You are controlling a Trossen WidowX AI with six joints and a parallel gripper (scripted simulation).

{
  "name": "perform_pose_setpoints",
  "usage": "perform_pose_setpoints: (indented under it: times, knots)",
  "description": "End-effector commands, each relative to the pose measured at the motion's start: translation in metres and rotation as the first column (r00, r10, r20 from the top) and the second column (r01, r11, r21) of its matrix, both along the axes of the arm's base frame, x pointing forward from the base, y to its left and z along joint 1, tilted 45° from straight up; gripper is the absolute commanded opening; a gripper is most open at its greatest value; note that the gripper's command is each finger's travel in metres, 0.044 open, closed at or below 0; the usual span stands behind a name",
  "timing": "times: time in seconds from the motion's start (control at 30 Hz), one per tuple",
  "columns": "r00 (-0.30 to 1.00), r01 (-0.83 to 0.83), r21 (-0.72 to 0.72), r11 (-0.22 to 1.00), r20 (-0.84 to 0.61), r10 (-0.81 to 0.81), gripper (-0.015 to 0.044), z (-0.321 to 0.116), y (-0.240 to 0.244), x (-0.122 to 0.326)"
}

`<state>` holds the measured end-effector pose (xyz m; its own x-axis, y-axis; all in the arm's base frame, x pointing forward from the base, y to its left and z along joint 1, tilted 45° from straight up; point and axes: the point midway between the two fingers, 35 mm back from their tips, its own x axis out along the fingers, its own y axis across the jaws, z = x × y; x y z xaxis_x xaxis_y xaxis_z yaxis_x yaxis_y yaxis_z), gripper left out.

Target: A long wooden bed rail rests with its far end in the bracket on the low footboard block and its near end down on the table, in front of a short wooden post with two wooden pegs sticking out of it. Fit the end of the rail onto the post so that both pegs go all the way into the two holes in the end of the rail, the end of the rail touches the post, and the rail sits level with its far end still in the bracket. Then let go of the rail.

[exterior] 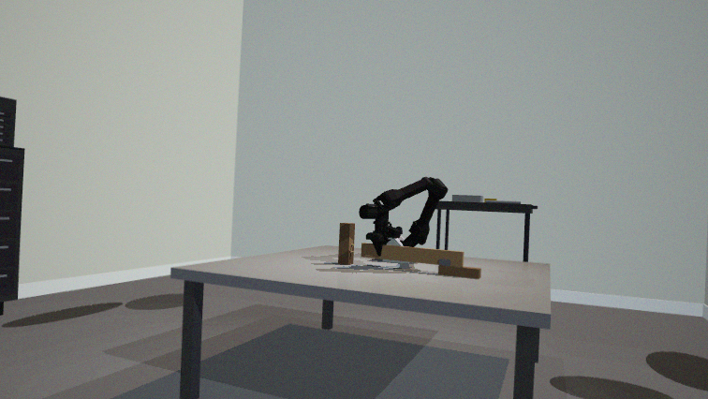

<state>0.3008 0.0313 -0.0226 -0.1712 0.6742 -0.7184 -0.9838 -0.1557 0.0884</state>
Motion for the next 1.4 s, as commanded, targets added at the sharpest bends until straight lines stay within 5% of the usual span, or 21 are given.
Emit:
perform_pose_setpoints:
  times: [0.0, 1.37]
  knots:
    - [1.0, 0.004, -0.002, 1.0, 0.006, -0.004, 0.0, 0.0001, -0.0037, 0.0023]
    - [1.0, 0.004, -0.003, 1.0, 0.006, -0.004, 0.0, -0.0084, -0.0123, 0.0024]
